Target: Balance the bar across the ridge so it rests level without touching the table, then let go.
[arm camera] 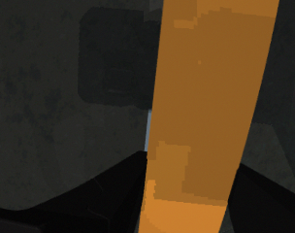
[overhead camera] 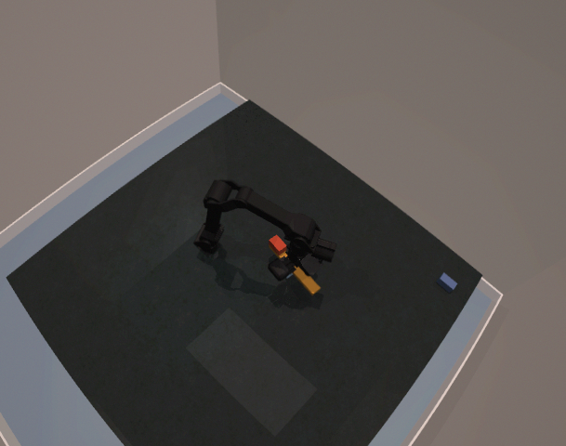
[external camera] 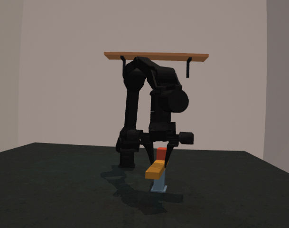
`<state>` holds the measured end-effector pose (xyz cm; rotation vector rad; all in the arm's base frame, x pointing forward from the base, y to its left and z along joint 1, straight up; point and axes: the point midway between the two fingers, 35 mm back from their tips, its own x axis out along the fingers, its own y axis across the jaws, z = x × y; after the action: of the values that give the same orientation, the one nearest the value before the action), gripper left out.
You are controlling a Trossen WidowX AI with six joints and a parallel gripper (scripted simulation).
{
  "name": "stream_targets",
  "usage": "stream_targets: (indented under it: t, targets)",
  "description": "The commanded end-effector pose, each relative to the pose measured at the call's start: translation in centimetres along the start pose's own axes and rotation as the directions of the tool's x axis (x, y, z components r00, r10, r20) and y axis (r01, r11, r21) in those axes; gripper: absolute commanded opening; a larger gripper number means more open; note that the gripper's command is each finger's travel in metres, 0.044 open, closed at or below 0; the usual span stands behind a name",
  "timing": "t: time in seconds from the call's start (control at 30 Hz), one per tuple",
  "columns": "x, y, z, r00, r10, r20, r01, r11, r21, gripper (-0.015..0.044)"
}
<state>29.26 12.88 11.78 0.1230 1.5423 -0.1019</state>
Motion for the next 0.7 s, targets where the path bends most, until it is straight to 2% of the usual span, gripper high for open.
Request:
stream_targets:
  t: [0.0,0.67]
  targets:
    - [0.08,0.01,0.0,1.0,0.0,0.0,0.0,1.0,-0.001,0.0]
    - [0.25,0.01,-0.01,1.0,0.0,0.0,0.0,1.0,-0.001,0.0]
